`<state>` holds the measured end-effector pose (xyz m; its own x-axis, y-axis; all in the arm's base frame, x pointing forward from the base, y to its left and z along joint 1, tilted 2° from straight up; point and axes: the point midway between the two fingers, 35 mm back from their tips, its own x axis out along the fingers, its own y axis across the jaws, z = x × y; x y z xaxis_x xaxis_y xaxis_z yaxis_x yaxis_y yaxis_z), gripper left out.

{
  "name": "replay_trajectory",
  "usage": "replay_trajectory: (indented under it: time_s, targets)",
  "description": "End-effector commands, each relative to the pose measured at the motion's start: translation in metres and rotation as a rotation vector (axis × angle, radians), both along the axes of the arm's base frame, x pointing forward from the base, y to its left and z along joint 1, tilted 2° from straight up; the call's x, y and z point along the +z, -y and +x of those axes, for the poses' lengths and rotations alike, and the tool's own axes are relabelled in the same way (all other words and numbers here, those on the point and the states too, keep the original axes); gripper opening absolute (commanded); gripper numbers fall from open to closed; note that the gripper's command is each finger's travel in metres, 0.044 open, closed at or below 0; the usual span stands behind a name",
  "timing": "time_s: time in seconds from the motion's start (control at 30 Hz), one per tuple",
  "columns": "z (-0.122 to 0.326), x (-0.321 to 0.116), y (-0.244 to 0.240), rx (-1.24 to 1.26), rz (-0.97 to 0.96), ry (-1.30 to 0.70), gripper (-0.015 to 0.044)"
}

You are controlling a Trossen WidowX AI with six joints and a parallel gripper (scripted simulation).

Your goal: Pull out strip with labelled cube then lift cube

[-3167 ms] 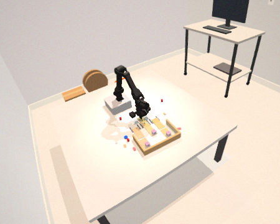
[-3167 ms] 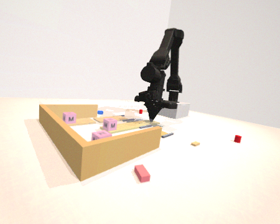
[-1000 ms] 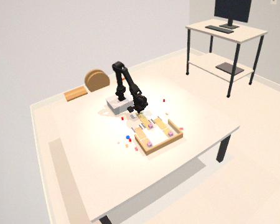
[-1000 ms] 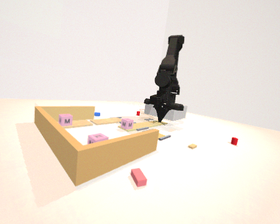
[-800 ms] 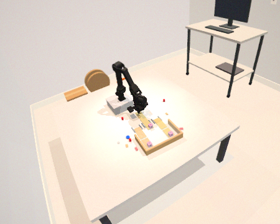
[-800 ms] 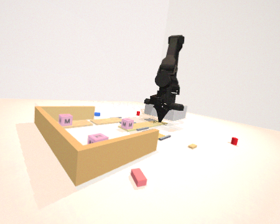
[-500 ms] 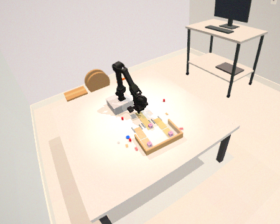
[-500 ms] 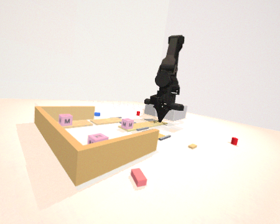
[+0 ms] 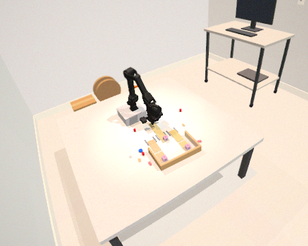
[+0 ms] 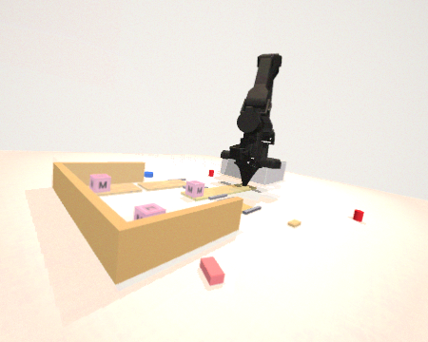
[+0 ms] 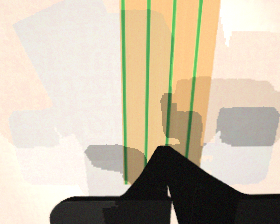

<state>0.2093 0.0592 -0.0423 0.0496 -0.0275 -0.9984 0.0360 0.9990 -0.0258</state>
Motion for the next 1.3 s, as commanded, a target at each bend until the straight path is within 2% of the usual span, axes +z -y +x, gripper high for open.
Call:
replay_trajectory:
  time_s: [0.0,0.07,0.2,0.77,1.27]
  targets:
    - [0.001,0.02,-0.001,-0.001,-0.001,-0.013,0.0]
    - [0.0,0.04,-0.001,-0.002,-0.003,-0.025,0.0]
    - [0.0,0.042,-0.001,-0.002,-0.003,-0.027,0.0]
    - [0.069,0.052,0.003,-0.01,-0.003,-0.02,0.044]
    - [0.128,0.064,0.005,-0.01,-0.003,-0.015,0.044]
